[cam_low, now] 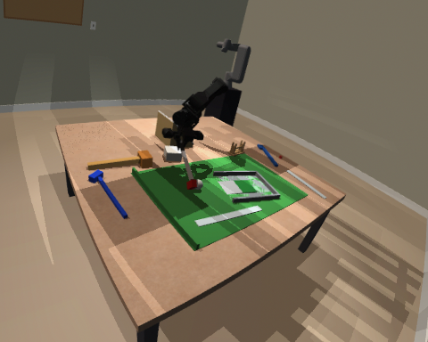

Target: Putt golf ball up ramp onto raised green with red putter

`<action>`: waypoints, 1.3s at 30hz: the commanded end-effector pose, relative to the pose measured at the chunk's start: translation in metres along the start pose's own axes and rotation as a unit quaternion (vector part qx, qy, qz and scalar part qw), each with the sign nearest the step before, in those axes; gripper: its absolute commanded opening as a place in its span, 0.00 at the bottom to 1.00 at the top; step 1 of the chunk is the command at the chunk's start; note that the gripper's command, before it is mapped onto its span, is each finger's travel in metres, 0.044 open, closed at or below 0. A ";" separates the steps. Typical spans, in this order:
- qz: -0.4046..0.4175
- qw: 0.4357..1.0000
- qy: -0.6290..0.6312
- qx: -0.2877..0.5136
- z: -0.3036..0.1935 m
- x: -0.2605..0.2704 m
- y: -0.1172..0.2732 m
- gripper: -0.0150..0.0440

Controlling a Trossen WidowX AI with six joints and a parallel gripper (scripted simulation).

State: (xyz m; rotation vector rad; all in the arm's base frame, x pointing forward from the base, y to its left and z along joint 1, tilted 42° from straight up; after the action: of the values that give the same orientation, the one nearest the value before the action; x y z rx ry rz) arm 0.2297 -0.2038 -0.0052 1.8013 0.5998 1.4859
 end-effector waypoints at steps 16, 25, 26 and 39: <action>0.006 1.000 0.005 -0.003 0.002 0.067 0.031 0.25; 0.008 1.000 0.003 -0.003 0.000 0.066 0.047 0.25; 0.008 1.000 0.003 -0.003 0.000 0.066 0.047 0.25; 0.008 1.000 0.003 -0.003 0.000 0.066 0.047 0.25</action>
State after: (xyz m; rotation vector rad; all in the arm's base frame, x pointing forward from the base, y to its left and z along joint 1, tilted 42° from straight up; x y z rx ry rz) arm 0.2411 -0.1850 0.0736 1.8038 0.5855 1.5038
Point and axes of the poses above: the point midway between the two fingers, 35 mm back from their tips, its own y axis back along the fingers, its own x axis across the jaws, z = x × y, the point moved 7 cm from there along y, back along the fingers, and after that the axes turned 6 degrees about y, right-handed, at the moved point
